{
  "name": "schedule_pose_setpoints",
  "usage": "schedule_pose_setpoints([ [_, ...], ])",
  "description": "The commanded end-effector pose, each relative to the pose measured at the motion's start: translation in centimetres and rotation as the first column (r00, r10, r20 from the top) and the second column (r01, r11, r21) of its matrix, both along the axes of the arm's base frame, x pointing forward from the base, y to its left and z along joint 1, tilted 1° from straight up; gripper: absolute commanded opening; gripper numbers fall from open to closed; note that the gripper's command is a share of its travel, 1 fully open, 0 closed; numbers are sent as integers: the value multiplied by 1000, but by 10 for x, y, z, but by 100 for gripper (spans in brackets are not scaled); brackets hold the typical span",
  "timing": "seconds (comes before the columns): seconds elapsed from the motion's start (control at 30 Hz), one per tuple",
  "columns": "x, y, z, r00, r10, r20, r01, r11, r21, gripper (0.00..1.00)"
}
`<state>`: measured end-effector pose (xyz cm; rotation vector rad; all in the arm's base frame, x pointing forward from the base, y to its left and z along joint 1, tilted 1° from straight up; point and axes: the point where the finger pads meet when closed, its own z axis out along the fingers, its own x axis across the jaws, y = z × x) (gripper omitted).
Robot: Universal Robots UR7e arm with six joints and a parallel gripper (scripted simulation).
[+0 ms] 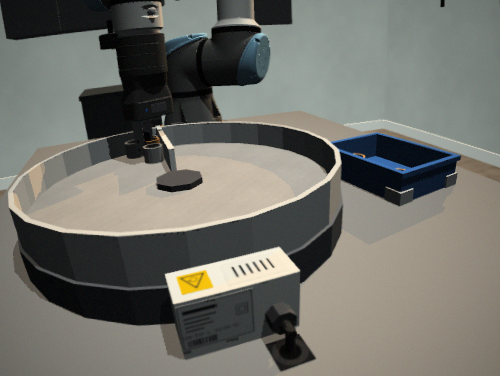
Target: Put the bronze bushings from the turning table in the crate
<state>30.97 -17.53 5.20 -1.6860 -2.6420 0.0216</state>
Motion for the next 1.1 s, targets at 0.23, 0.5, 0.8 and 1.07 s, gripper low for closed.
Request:
schedule_pose_setpoints([
  [0.23,0,0,4,1000,0,1,0,1000,-1,0],
  [0.5,1,0,12,1000,0,2,0,1000,-2,0],
  [0.8,1,0,12,1000,0,2,0,1000,-2,0],
  [1.07,1,0,19,1000,0,2,0,1000,-2,0],
])
